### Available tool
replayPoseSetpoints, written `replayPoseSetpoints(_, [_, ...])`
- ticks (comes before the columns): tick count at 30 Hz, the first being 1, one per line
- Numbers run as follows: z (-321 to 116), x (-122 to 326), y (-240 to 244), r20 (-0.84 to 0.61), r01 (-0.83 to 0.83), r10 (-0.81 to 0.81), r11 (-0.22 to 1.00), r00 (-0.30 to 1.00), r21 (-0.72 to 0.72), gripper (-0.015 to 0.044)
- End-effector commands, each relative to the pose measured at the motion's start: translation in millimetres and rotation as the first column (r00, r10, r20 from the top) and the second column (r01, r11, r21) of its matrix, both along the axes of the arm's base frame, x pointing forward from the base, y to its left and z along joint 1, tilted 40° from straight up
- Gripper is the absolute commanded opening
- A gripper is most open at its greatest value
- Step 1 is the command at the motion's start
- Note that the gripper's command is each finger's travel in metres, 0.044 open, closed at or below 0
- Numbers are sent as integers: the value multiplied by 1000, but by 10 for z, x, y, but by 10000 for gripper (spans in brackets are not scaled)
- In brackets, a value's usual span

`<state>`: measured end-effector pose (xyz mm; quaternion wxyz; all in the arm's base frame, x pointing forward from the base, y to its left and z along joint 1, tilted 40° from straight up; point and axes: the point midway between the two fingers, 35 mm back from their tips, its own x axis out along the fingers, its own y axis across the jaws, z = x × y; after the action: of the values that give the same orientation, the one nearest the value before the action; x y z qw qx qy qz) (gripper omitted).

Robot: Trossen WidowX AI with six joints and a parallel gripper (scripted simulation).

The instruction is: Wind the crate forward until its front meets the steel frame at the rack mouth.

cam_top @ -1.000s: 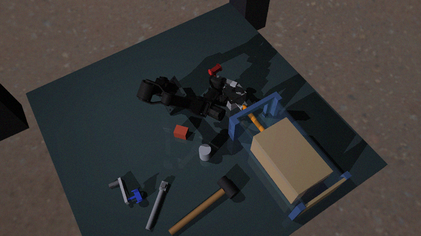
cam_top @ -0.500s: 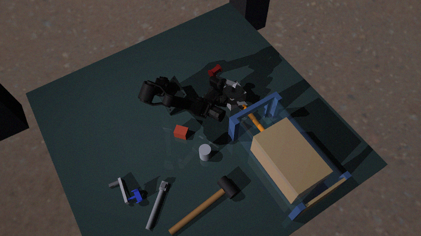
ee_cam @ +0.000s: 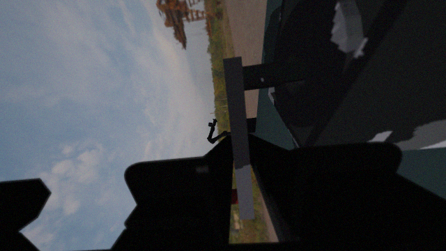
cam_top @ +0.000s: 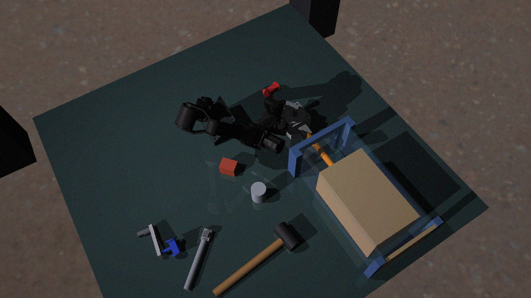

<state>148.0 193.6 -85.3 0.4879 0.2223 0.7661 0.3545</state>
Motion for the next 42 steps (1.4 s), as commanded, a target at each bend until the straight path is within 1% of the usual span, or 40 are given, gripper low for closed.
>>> replayPoseSetpoints(1, [1,-2,3,-3,1,-1,1000,1000,4,0])
replayPoseSetpoints(28, [-79,-7,-59,-3,2,-2,1000,1000,4,0])
replayPoseSetpoints(37, [-78,-10,-62,-3,2,-2,1000,1000,-3,236])
replayPoseSetpoints(42, [-78,-10,-62,-3,2,-2,1000,1000,-3,240])
